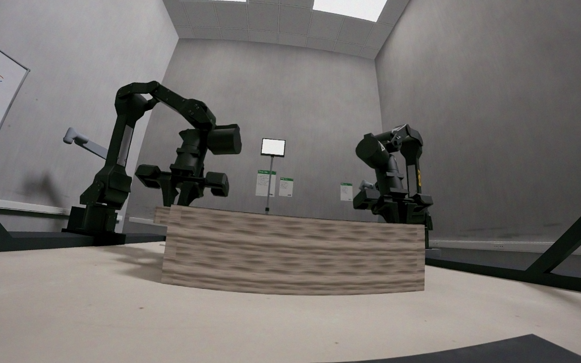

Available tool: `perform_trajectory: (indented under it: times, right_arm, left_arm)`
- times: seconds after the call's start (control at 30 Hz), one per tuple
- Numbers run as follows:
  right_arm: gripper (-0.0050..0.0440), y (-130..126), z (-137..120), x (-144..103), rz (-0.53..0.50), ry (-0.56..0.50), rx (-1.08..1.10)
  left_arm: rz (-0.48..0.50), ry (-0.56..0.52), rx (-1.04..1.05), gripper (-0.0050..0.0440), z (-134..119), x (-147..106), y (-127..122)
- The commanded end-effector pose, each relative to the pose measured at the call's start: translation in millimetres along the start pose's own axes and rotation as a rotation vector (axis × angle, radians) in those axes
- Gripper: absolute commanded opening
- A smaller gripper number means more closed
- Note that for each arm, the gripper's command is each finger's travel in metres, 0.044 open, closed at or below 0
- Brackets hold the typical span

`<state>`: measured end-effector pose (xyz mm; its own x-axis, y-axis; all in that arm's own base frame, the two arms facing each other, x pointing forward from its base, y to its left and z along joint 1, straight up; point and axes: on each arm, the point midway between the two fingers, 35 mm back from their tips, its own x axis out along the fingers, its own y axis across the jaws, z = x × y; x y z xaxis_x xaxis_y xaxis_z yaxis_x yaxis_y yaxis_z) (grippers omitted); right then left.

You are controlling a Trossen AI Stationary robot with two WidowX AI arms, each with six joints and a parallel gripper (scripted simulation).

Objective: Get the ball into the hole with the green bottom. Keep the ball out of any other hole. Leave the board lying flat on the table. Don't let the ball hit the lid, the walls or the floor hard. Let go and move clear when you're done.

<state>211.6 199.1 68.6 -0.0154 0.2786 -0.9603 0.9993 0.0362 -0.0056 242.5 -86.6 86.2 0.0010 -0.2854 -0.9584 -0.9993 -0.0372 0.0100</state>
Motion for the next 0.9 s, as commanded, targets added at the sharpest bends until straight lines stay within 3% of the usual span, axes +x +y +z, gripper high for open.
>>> perform_trajectory:
  times: [0.0,0.8,0.87]
  right_arm:
    - [-0.0050,4.0,-14.3,-16.0,0.035,0.047,-0.016]
    - [-0.0050,4.1,-14.4,-15.8,0.035,0.047,-0.016]
    - [-0.0050,4.0,-6.8,-6.5,0.015,0.018,-0.004]
  left_arm:
    - [-0.043,0.026,0.017,-0.0050,-10.3,-14.8,-4.9]
    - [-0.043,0.026,0.017,-0.0050,-10.4,-14.7,-5.0]
    - [-0.021,0.004,0.006,-0.0050,-3.7,-7.0,-5.0]
